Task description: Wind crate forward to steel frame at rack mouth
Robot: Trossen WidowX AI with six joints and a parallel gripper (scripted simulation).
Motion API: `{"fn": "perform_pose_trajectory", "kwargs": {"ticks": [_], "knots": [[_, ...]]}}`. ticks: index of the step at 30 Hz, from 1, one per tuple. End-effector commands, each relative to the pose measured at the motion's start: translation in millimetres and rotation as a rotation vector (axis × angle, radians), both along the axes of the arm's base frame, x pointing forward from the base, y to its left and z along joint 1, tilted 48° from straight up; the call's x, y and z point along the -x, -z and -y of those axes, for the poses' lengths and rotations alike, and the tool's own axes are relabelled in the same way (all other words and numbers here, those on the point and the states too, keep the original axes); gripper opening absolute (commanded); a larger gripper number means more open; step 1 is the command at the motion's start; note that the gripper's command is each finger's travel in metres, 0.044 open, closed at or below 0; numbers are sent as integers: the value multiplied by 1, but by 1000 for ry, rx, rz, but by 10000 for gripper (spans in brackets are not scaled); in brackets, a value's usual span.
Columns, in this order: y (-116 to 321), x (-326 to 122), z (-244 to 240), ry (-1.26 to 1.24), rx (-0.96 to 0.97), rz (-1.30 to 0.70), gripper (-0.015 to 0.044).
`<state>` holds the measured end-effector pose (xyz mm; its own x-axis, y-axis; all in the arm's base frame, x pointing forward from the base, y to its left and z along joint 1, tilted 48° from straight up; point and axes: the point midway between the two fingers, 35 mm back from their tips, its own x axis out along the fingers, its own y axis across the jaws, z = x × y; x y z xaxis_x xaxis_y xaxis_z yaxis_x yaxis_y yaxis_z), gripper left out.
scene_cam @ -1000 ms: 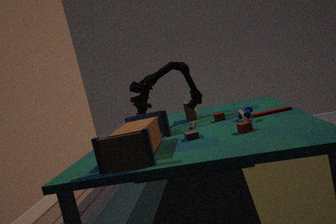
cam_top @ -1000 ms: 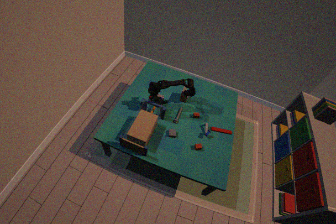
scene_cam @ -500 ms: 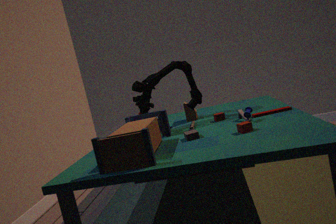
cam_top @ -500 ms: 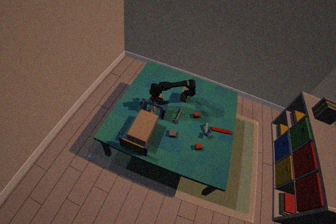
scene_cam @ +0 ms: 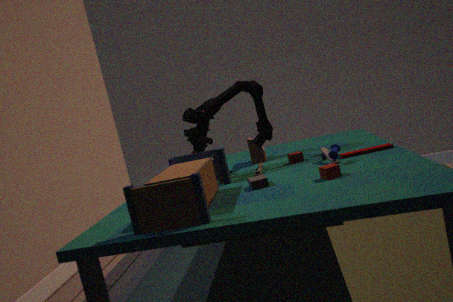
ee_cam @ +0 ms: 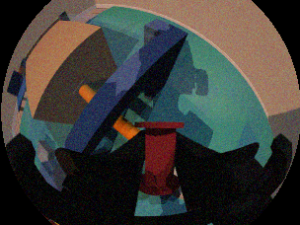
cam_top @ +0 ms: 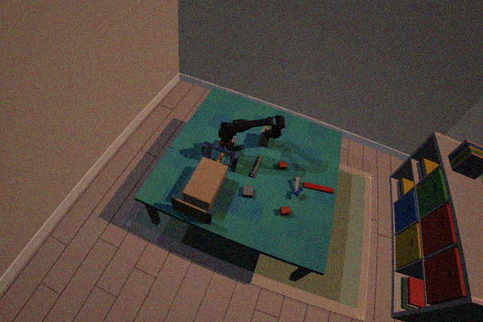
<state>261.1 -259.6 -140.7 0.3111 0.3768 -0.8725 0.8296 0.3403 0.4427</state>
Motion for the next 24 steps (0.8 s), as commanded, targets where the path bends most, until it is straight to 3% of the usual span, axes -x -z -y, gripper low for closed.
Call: {"fn": "perform_pose_trajectory", "kwargs": {"ticks": [1,24], "knots": [[-5,0,-12,4,-29,-3,0],[-31,6,-37,4,-32,-4,0]]}}
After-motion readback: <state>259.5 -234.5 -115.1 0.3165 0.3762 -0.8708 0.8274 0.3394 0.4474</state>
